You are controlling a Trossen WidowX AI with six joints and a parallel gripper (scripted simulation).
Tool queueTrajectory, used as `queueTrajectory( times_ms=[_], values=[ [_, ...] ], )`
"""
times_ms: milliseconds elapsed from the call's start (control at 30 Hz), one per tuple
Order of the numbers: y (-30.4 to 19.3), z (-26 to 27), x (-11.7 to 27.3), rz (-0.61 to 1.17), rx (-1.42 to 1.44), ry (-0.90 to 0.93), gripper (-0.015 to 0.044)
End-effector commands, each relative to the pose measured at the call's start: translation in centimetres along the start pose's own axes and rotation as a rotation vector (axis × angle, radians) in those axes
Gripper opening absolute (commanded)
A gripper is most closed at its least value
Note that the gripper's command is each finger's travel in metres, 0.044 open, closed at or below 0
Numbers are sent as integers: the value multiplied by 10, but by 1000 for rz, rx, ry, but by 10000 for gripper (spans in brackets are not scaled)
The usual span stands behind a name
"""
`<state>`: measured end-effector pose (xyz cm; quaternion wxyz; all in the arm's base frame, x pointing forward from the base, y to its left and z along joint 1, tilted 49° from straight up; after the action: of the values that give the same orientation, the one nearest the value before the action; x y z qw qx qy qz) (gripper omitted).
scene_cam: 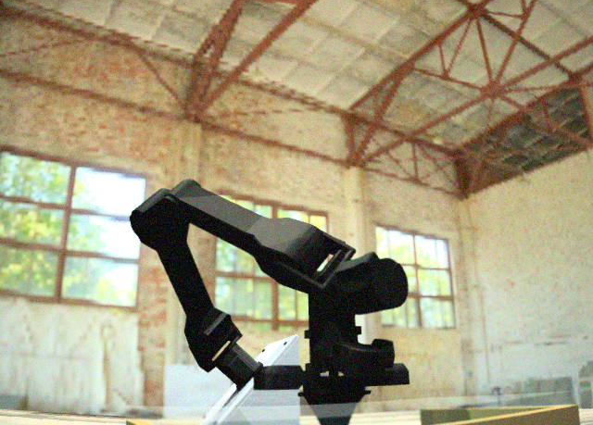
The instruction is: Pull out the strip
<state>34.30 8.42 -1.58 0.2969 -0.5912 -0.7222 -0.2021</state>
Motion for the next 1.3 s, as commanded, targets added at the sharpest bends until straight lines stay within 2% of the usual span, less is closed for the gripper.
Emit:
queueTrajectory(
  times_ms=[0,1267],
  values=[
    [0,0,-2,0,3,-6,0],
    [-7,0,-5,1,4,-6,0]
  ],
)
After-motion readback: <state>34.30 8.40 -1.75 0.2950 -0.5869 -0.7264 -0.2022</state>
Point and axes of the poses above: the point midway between the two fingers, 35 mm back from their tips, its own x axis back along the fingers, its own z axis across the jaws, y = z × x, the point moved 7 cm from there along x, back along the fingers, and after that the axes turned 4 degrees about -x, right-handed, at the moved point
